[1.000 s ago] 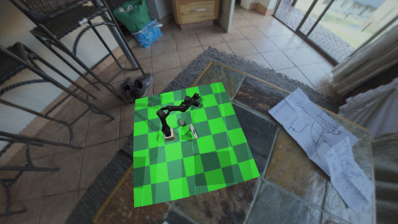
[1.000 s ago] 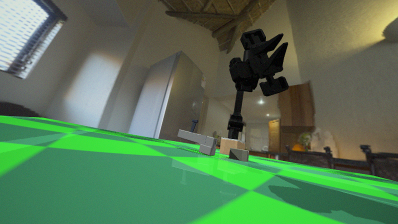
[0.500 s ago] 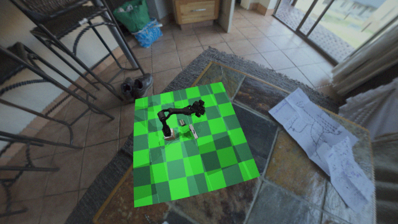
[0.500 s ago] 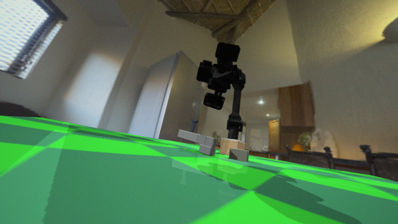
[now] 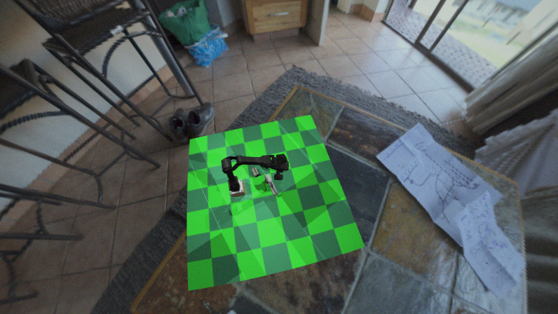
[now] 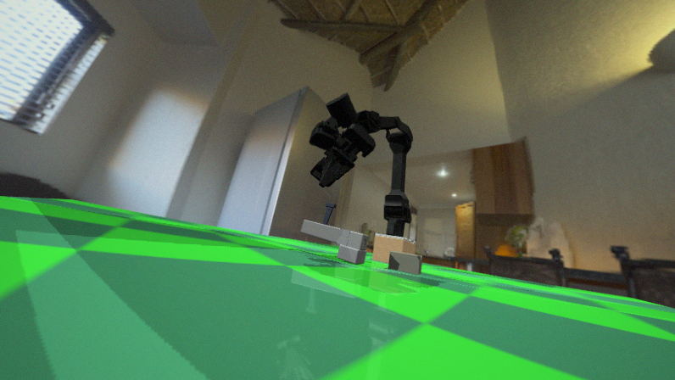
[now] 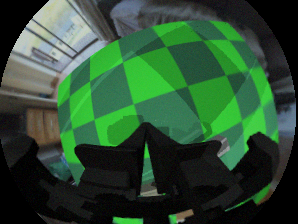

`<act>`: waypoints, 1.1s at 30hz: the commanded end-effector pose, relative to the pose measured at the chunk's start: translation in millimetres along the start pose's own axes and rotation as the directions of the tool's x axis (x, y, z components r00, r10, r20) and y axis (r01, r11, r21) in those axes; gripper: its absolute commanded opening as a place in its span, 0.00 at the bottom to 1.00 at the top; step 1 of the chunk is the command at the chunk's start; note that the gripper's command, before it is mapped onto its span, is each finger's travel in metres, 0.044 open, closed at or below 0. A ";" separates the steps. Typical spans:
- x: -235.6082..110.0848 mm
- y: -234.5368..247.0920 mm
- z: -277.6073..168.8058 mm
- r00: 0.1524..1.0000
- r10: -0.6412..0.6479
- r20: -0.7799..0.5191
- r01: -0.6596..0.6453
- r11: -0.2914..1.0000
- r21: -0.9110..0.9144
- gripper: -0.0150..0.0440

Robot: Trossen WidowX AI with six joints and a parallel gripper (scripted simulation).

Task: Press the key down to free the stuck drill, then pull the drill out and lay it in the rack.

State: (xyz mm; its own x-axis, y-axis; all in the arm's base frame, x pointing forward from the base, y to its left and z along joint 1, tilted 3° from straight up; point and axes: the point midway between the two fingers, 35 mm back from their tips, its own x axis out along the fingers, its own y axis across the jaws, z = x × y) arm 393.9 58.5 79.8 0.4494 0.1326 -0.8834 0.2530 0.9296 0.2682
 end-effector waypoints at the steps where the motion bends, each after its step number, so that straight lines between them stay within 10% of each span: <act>1: -29.8 -68.6 -21.6 0.960 -0.177 -0.215 0.098 0.937 -0.337 0.25; 9: -65.8 -112.1 -48.4 0.876 -0.255 -0.409 -0.012 0.836 -0.548 0.25; 33: -53.7 -117.4 -55.7 0.875 -0.256 -0.411 -0.014 0.835 -0.549 0.25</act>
State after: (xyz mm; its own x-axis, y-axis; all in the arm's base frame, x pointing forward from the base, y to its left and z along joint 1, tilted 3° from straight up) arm 294.6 -37.8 78.6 -0.0175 0.0229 -0.9996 -0.2602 0.9652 0.0266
